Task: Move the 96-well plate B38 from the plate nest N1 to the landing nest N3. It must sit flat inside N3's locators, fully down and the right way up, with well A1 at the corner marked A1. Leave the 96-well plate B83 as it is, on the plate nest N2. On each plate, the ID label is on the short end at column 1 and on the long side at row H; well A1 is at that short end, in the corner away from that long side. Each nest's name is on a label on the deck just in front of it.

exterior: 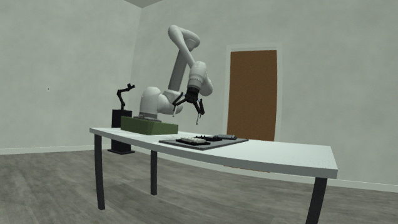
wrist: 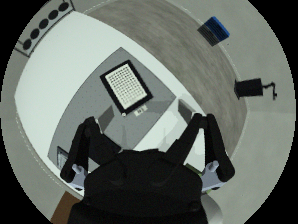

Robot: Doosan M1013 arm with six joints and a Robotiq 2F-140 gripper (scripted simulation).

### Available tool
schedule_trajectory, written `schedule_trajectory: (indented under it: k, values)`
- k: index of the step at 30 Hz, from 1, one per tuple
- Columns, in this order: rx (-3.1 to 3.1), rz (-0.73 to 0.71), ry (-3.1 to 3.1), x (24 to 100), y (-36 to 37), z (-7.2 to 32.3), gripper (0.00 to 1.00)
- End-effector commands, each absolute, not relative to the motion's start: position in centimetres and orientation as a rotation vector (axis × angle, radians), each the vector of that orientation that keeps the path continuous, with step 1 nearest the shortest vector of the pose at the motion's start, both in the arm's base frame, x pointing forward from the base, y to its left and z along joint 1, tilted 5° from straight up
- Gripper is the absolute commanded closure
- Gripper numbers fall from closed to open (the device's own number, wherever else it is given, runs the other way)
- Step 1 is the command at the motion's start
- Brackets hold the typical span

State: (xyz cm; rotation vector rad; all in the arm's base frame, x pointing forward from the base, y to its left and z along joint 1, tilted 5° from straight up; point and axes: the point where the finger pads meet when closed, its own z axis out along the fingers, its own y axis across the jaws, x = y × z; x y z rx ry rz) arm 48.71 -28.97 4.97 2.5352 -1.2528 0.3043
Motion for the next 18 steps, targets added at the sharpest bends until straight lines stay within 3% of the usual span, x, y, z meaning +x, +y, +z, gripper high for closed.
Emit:
schedule_trajectory:
  k: [1,18]
  values:
    - [2.61,0.262,-1.216,49.3,-29.3,4.5,0.0]
    - [2.939,0.139,-0.945,53.5,-31.5,2.2,0.0]
